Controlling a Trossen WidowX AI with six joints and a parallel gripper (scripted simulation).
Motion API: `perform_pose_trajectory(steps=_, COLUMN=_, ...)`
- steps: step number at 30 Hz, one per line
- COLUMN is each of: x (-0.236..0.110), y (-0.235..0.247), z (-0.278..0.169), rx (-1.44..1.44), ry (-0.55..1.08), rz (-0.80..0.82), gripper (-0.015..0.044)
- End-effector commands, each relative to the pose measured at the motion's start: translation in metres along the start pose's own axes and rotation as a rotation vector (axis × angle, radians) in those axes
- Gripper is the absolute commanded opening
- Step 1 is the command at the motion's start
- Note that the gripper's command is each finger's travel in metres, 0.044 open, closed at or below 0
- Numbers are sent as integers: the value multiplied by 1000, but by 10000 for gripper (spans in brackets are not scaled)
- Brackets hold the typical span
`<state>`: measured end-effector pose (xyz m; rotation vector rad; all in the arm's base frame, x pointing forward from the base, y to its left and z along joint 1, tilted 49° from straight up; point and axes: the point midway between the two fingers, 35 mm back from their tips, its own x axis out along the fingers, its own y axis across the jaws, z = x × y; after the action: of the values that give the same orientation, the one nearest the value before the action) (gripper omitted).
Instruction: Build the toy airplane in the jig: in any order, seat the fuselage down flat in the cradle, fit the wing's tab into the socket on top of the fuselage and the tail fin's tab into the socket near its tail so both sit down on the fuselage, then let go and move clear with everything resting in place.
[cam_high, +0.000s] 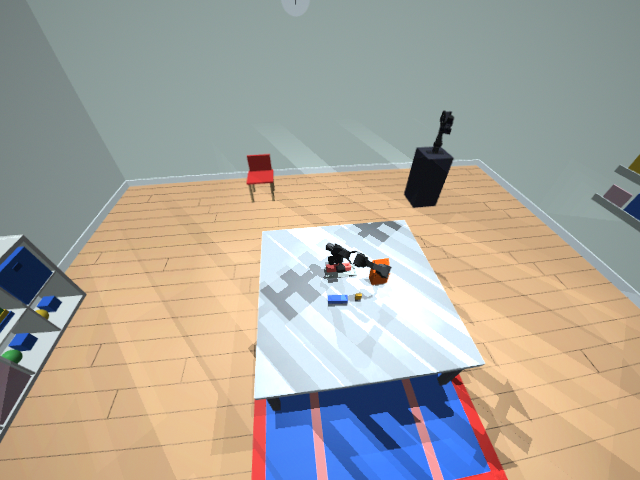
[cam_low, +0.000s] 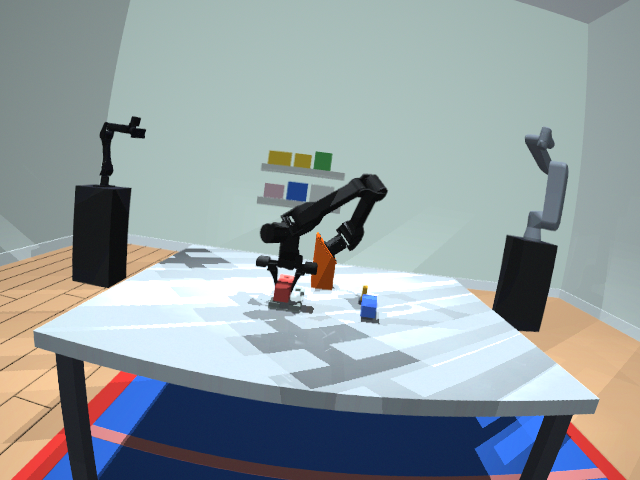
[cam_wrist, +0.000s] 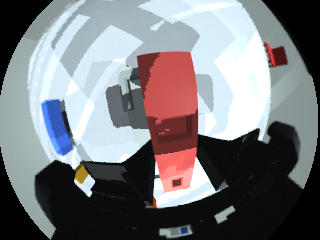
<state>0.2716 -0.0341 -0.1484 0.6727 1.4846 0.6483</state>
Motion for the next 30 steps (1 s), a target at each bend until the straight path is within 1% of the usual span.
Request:
perform_pose_trajectory(steps=1, x=0, y=0, z=1, rx=-2, ry=-1, rz=-1, gripper=70)
perform_pose_trajectory(steps=3, x=0, y=0, z=1, rx=-2, ry=-1, rz=-1, gripper=17)
perform_pose_trajectory(steps=19, x=0, y=0, z=1, rx=-2, ry=-1, rz=-1, gripper=437)
perform_pose_trajectory(steps=25, x=-3, y=0, z=1, rx=-1, ry=-1, rz=-1, gripper=440)
perform_pose_trajectory(steps=27, x=-25, y=-2, z=4, rx=1, ry=-2, rz=-5, gripper=440)
perform_pose_trajectory(steps=30, x=-80, y=-3, z=3, rx=5, ry=-3, rz=-6, gripper=440)
